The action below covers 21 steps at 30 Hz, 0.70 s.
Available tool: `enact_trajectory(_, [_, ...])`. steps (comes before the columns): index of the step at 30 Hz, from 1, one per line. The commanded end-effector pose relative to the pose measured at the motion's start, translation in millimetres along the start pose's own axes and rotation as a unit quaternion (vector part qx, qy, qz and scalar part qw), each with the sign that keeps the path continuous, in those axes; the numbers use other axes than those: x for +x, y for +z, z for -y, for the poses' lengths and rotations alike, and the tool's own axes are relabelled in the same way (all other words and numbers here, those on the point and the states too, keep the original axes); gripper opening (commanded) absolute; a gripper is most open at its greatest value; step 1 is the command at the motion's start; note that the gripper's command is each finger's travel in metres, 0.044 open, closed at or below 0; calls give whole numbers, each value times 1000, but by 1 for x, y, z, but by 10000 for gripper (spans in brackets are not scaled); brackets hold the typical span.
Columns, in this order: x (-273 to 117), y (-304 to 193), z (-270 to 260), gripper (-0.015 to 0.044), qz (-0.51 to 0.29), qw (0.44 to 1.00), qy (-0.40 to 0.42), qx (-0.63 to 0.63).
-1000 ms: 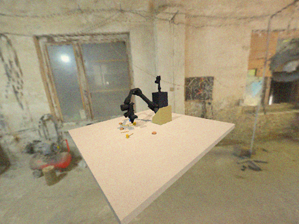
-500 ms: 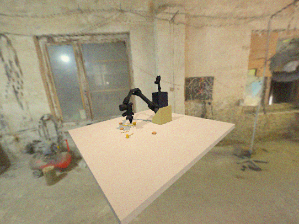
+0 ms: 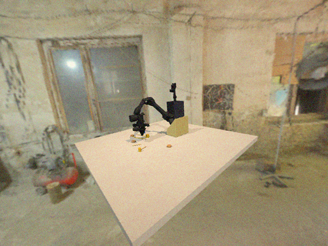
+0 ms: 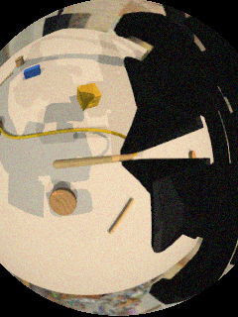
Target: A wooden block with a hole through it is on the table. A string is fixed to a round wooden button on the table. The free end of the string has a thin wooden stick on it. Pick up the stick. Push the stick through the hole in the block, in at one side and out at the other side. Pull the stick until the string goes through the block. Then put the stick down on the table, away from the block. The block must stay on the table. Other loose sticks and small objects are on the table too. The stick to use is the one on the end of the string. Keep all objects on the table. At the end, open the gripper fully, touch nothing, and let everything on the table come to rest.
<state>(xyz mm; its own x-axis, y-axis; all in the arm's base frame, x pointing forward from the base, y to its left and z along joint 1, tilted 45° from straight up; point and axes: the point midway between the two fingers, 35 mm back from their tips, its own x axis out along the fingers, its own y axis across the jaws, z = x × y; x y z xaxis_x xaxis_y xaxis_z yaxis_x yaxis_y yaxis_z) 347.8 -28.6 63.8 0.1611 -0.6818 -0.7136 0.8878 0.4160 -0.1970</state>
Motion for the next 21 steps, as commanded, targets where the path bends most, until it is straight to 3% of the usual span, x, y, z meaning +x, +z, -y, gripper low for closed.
enact_trajectory(1, [0,4,-1,0,1,998,-1,66])
enact_trajectory(21, [1,21,-8,0,2,907,1,421])
